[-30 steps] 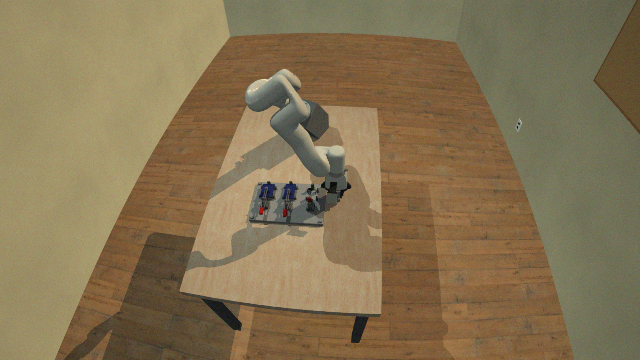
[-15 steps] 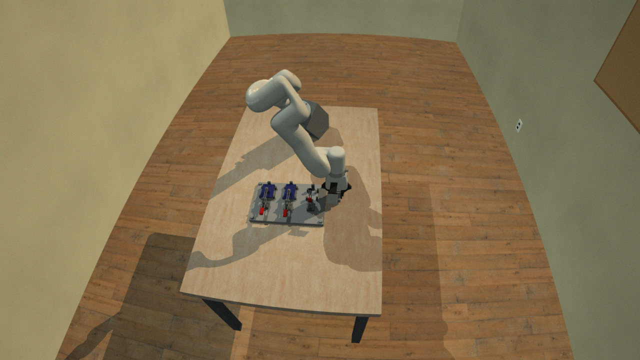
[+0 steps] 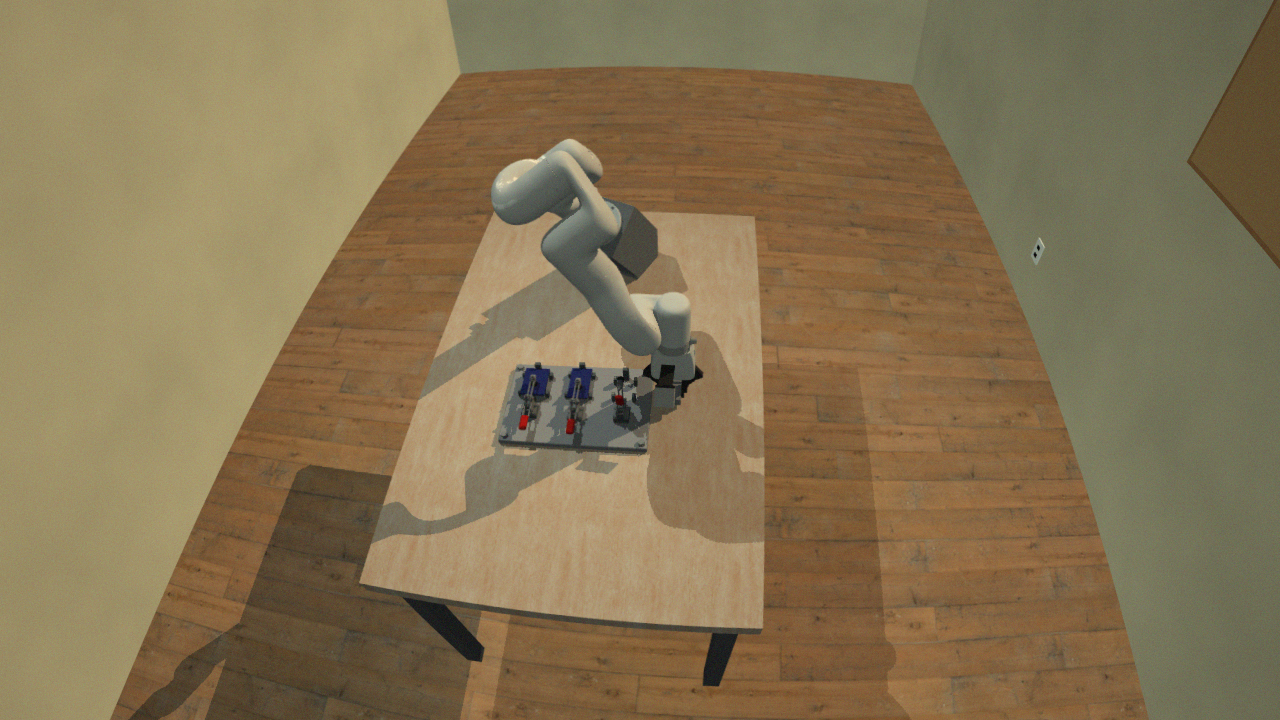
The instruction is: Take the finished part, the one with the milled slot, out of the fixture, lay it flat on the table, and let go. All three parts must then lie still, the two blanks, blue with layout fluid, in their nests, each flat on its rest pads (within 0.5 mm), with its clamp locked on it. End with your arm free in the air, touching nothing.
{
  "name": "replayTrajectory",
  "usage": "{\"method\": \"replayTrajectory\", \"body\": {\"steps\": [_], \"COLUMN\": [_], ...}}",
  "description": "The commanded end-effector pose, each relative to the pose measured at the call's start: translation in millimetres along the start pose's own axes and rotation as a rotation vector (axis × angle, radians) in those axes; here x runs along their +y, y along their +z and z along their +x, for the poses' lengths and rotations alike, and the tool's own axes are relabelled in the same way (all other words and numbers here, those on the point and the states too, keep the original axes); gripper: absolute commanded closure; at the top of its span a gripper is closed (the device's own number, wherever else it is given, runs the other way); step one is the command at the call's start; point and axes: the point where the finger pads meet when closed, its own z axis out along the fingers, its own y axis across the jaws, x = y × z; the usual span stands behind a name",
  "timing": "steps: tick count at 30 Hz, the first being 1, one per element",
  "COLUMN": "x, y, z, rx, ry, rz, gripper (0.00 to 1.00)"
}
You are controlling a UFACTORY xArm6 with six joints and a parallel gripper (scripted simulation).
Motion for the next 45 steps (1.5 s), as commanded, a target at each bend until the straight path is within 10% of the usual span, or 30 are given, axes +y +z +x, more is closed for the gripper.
{"method": "replayTrajectory", "body": {"steps": [1,45], "x": [-0.7,-0.7], "y": [-0.8,6.4], "z": [1.0,1.0], "rx": [0.002,0.002], "ry": [0.000,0.000], "rz": [0.002,0.002], "gripper": [1.00,1.00]}}
